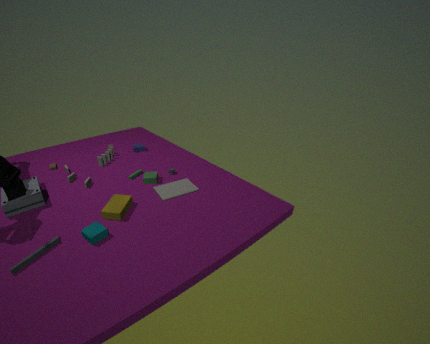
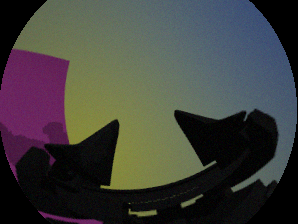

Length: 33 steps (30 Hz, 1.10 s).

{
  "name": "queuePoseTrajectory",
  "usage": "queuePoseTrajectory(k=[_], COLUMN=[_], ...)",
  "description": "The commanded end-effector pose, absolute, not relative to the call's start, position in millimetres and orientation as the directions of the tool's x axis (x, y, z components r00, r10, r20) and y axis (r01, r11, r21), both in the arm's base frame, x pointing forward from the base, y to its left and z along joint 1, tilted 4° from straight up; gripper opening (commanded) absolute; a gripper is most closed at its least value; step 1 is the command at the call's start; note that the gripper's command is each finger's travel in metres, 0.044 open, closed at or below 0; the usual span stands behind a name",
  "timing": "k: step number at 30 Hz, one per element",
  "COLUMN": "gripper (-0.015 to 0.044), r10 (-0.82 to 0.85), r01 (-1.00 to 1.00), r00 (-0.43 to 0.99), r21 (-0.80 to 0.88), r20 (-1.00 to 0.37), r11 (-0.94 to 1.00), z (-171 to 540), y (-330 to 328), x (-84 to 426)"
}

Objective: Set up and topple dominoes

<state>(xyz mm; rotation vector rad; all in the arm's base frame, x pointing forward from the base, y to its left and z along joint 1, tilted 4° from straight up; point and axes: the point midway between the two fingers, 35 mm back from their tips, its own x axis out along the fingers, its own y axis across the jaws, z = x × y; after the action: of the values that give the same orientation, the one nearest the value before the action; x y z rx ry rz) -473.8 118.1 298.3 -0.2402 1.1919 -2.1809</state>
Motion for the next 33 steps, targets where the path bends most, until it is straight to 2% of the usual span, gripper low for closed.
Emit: queuePoseTrajectory(k=[1,2,12,19,26,33], gripper=[0.0426,0.0440,0.0440,0.0440,0.0440,0.0440], r10=[-0.605,-0.596,-0.326,-0.023,0.255,0.447], r01=[0.442,0.443,0.383,0.188,-0.114,-0.453], r00=[-0.785,-0.791,-0.921,-0.946,-0.852,-0.666], r21=[-0.806,-0.802,-0.649,-0.488,-0.314,-0.153], r20=[-0.136,-0.139,-0.213,-0.324,-0.457,-0.597], r11=[-0.392,-0.402,-0.658,-0.852,-0.943,-0.878], z=[298.0,297.3,274.2,247.0,211.1,173.8], y=[119.4,123.5,229.5,316.6,386.6,419.5], x=[-473.4,-472.0,-420.0,-348.3,-247.1,-129.7])
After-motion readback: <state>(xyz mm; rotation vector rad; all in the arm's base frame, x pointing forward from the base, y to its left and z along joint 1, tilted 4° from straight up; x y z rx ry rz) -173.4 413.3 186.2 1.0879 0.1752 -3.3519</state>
